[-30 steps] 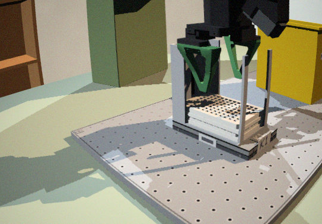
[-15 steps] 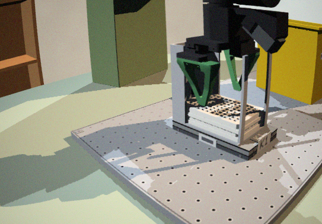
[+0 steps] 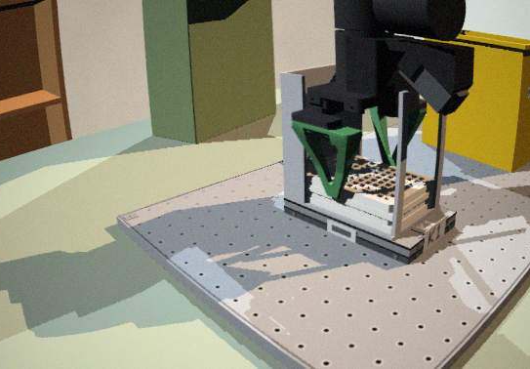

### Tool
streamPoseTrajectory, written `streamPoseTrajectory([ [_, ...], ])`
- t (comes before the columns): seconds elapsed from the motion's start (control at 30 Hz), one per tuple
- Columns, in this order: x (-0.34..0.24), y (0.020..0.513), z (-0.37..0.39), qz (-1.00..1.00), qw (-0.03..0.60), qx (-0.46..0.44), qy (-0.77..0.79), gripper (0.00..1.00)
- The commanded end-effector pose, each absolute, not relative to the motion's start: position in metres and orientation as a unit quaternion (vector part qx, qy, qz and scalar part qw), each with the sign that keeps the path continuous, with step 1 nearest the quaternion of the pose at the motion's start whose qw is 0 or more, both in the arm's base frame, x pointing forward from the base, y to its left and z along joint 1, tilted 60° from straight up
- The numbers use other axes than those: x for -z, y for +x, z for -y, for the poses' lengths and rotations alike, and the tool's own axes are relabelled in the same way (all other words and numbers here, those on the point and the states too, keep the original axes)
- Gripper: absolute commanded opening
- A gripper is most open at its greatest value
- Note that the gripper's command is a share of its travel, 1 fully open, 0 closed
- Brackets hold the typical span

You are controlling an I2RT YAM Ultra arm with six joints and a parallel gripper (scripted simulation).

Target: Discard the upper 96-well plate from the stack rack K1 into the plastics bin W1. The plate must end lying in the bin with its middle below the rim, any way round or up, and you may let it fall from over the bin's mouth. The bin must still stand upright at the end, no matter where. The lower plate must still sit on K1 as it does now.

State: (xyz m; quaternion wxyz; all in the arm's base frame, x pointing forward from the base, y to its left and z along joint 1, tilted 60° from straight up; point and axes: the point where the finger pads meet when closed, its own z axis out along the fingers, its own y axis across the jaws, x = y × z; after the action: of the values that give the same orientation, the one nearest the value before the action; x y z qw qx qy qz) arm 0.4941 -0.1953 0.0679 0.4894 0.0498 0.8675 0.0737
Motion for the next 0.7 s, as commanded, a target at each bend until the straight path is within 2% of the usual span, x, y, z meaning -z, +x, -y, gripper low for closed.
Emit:
streamPoseTrajectory([
  [0.0, -0.0721, 0.4962, 0.1997, -0.864, 0.496, -0.068, 0.052, 1.0],
  [0.4, -0.0709, 0.4983, 0.1995, -0.864, 0.496, -0.068, 0.052, 1.0],
  [0.43, -0.0709, 0.4983, 0.1995, -0.864, 0.496, -0.068, 0.052, 0.0],
  [0.67, -0.0708, 0.4983, 0.1995, -0.864, 0.496, -0.068, 0.052, 0.0],
])
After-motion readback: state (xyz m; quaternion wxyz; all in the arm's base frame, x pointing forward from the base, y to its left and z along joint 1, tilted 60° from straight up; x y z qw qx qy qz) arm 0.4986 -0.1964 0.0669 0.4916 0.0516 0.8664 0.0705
